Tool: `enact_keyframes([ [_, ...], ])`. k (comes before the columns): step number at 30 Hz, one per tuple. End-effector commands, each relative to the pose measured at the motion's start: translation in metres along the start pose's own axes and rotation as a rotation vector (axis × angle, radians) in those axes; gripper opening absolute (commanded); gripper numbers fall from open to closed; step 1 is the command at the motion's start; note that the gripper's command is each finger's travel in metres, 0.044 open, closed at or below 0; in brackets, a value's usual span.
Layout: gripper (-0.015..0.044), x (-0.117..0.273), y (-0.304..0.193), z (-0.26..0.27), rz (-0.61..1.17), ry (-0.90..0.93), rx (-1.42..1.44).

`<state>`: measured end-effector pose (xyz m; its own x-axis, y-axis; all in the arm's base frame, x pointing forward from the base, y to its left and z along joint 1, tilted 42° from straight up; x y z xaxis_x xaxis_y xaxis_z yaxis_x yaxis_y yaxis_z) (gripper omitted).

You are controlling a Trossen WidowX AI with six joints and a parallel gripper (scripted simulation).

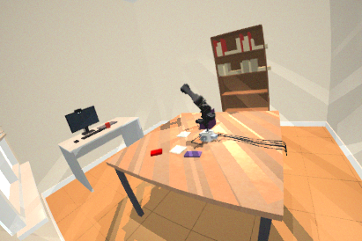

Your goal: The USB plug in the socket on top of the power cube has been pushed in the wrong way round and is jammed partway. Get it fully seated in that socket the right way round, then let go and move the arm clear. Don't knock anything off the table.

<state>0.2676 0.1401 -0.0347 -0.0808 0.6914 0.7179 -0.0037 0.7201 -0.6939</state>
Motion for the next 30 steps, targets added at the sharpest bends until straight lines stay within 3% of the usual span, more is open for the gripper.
enact_keyframes([
  [1, 0.0, -0.0033, -0.0007, -0.0001, 0.005, 0.007, 0.004],
  [4, 0.0, -0.0033, -0.0007, -0.0001, 0.005, 0.007, 0.004],
  [8, 0.0095, 0.0, 0.0, 0.0, 0.0, 0.0, 0.0],
  [30, 0.0095, 0.004, -0.0002, 0.0, 0.0, 0.0, 0.0],
])
Point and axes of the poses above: the point midway between the two fingers, 35 mm back from their tips, its own x axis back along the fingers, its own z axis across the jaws, y = z × x, the point moved 5 cm from there along x, back along the fingers, and after that the axes turned 6 degrees about x, right-handed, at the moved point
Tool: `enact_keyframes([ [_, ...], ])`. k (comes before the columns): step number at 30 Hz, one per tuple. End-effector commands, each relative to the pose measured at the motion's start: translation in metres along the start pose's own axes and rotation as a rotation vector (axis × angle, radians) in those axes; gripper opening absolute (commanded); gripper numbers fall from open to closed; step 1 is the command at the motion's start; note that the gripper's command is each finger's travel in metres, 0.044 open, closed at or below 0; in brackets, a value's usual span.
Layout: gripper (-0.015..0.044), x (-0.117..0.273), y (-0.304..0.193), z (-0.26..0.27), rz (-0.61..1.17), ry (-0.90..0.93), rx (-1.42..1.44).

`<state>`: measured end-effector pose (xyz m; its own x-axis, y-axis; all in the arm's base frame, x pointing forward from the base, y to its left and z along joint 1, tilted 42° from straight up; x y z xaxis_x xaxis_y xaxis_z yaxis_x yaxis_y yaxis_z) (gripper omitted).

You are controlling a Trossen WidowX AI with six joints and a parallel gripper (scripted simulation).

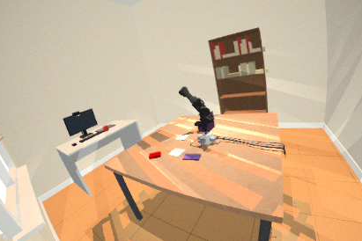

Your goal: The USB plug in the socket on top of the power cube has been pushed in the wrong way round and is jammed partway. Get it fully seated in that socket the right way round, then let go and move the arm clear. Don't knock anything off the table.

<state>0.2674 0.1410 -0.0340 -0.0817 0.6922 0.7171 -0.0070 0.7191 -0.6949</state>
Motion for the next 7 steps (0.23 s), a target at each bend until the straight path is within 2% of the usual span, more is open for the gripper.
enact_keyframes([
  [1, 0.0095, 0.0039, -0.0004, -0.0001, -0.001, 0.001, -0.003],
  [7, 0.0095, 0.0099, -0.0006, -0.0001, -0.002, 0.001, -0.003],
])
Point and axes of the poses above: the point midway between the two fingers, 35 mm back from their tips, its own x axis back along the fingers, its own z axis across the jaws, y = z × x, the point moved 5 cm from there along x, back along the fingers, and after that the axes turned 6 degrees about x, right-handed, at the moved point
